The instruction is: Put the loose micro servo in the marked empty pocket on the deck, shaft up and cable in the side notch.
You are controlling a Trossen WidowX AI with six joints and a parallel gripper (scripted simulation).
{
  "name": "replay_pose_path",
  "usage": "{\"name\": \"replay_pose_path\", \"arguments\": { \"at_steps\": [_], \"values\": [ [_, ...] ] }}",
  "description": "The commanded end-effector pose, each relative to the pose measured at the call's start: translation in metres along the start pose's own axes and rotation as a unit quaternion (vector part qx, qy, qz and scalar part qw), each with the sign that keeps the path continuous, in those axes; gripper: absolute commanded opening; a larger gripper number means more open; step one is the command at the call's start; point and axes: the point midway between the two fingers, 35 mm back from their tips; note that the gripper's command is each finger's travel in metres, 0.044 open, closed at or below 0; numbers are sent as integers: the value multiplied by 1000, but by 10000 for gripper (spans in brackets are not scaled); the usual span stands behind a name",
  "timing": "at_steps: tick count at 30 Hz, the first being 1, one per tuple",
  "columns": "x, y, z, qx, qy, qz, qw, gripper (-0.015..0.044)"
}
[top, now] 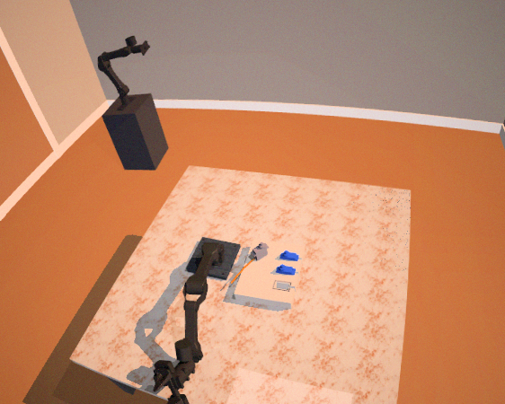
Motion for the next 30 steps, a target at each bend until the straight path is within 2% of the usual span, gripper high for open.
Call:
{"name": "replay_pose_path", "arguments": {
  "at_steps": [1,6,15,22,30],
  "values": [
    [-1,0,-2,1,-1,-3,1000,426],
    [-11,1,-40,13,-17,-47,999,440],
    [-32,27,-152,55,-58,-184,980,440],
    [-37,71,-230,85,-77,-289,950,440],
    [-29,146,-311,120,-82,-414,899,440]
  ]
}}
Point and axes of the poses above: the point midway between the two fingers, 35 mm back from their tips, its own y axis back along the fingers, its own x axis across the jaws, z = x × y, and after that the axes turned 5 degrees about -y, right-handed
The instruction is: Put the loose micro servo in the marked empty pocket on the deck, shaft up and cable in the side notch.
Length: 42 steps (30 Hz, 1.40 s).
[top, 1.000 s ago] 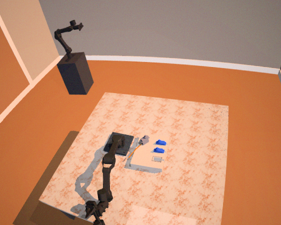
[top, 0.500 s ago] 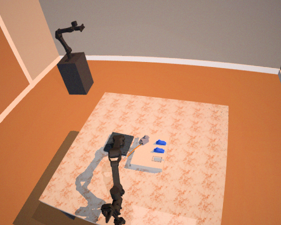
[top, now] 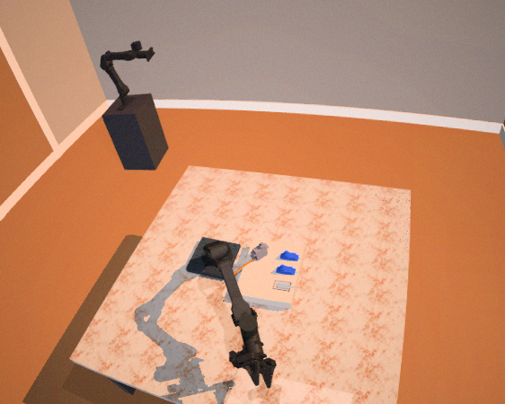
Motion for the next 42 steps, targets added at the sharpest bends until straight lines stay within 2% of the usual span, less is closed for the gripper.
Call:
{"name": "replay_pose_path", "arguments": {
  "at_steps": [1,12,22,32,42],
  "values": [
    [-19,22,-39,16,-5,-56,998,440],
    [-89,126,-129,40,8,-243,969,440],
    [-136,253,-166,45,50,-400,914,440],
    [-161,392,-156,26,113,-537,836,440],
    [-156,519,-101,-15,201,-636,745,440]
  ]
}}
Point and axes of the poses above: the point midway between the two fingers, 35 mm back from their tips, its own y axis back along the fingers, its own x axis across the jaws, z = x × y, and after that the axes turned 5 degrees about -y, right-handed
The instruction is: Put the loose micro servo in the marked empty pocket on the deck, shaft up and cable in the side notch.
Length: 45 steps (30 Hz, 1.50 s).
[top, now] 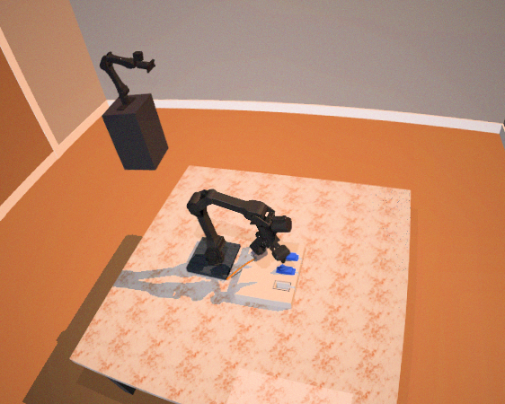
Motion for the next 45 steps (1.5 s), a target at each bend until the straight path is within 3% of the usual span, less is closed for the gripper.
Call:
{"name": "replay_pose_path", "arguments": {
  "at_steps": [1,7,36,45],
  "values": [
    [-44,11,16,-26,18,-44,999,440],
    [-98,27,47,-71,47,-95,992,440],
    [-106,-18,54,-71,47,-95,992,440],
    [-106,-18,54,-71,47,-95,992,204]
  ]
}}
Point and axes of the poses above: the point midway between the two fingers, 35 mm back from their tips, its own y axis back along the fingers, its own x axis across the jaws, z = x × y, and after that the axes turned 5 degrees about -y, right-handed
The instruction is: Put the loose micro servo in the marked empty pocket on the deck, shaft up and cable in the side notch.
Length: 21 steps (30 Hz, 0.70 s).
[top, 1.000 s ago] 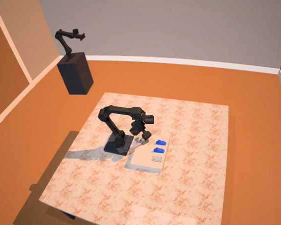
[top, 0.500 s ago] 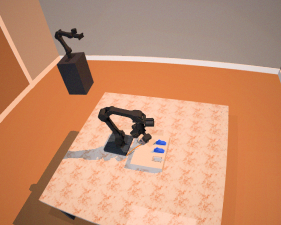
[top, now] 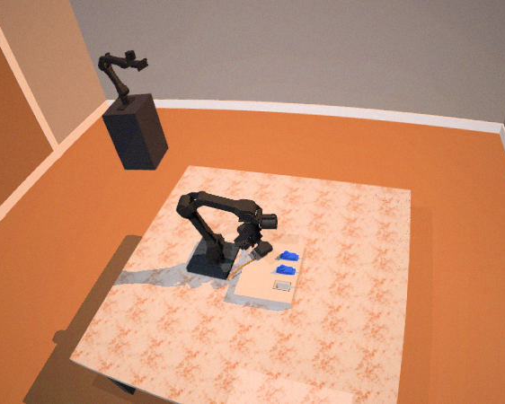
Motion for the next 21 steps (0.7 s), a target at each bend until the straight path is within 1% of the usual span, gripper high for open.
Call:
{"name": "replay_pose_path", "arguments": {
  "at_steps": [1,3,8,11,12,17,21],
  "values": [
    [0,0,-1,2,-2,-2,1000,177],
    [0,0,-1,2,-2,-2,1000,125],
    [0,0,-1,2,-2,-2,1000,92],
    [0,4,-1,2,-2,-2,1000,13],
    [0,6,-1,2,-2,-2,1000,0],
    [-2,26,2,2,-2,-2,1000,0],
    [-2,30,3,2,-2,-2,1000,0]
  ]
}}
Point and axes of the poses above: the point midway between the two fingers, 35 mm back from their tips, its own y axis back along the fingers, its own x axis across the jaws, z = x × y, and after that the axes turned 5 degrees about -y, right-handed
